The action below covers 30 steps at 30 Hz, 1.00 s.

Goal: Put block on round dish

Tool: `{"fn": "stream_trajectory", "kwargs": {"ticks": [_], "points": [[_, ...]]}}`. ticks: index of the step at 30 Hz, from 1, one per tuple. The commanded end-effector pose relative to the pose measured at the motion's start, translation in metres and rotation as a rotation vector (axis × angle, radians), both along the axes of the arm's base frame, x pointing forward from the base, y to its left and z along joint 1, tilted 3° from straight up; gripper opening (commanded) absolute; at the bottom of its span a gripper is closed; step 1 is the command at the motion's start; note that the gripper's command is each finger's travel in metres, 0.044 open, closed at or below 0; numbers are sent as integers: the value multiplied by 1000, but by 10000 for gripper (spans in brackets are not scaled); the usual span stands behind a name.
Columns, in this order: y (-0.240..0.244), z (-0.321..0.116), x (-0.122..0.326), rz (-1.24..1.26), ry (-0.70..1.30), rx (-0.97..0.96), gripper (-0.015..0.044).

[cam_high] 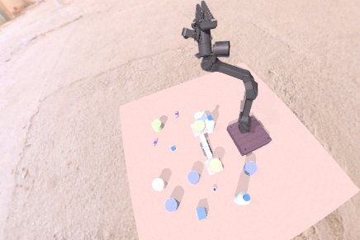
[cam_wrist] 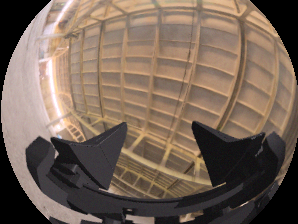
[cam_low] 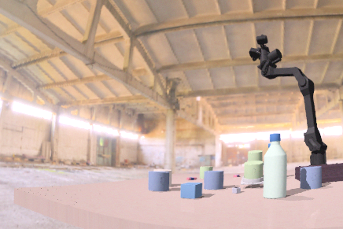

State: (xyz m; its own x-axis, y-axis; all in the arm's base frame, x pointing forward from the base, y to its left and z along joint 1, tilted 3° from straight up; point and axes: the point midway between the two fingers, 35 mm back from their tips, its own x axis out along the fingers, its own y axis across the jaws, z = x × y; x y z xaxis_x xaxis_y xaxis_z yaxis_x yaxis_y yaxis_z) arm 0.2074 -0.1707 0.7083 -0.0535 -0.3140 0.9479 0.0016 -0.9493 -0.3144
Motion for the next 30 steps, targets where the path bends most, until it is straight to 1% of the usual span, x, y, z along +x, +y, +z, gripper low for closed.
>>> {"fn": "stream_trajectory", "kwargs": {"ticks": [1,2,15,30], "points": [[0,0,1,5,1,1,426],[1,0,2,22,6,6,440],[18,-17,42,433,106,147,440],[49,-56,81,887,197,381,440]]}}
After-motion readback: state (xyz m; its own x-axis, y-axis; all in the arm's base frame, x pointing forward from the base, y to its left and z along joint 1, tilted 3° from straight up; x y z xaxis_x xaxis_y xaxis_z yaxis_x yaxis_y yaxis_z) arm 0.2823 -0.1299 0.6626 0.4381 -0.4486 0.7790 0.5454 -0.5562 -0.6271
